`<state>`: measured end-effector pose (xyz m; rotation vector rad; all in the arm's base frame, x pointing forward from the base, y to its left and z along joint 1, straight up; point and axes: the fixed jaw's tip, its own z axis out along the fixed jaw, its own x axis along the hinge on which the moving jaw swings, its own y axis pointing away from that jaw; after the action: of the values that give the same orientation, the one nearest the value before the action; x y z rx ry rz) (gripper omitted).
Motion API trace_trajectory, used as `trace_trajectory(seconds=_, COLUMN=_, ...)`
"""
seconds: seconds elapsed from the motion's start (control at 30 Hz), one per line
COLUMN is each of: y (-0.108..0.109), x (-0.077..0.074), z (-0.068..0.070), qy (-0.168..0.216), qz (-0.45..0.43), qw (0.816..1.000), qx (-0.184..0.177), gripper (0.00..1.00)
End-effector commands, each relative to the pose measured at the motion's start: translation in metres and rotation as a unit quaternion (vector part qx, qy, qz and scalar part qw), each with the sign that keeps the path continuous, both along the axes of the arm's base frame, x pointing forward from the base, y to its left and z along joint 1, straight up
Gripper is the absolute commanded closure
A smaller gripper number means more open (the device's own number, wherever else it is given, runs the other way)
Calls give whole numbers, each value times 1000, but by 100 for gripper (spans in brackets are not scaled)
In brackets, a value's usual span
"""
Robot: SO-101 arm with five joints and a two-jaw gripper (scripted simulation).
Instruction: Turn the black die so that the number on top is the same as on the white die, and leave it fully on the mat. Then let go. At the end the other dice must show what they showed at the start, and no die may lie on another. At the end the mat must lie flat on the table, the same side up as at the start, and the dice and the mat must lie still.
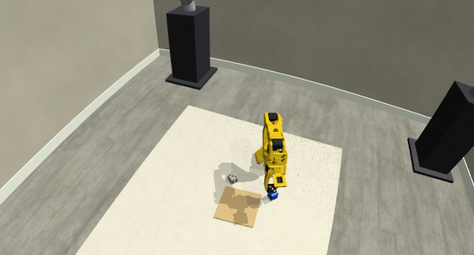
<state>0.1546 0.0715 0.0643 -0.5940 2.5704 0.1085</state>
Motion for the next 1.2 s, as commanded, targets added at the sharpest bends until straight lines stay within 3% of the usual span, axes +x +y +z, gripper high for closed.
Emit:
trace_trajectory(seconds=0.0, y=-6, x=23, z=11, qy=-74, qz=-40, qw=996, qx=29, gripper=100)
trace_trajectory(seconds=0.07, y=-6, x=23, z=11, qy=-74, qz=-40, qw=996, qx=29, gripper=100)
trace_trajectory(seconds=0.4, y=-35, x=47, z=14, qy=-162, qz=-124, qw=978, qx=46, gripper=100)
trace_trajectory(seconds=0.83, y=-38, x=50, z=15, qy=-173, qz=-133, qw=975, qx=48, gripper=100)
trace_trajectory(seconds=1.17, y=-46, x=67, z=16, qy=-209, qz=-158, qw=963, qx=57, gripper=100)
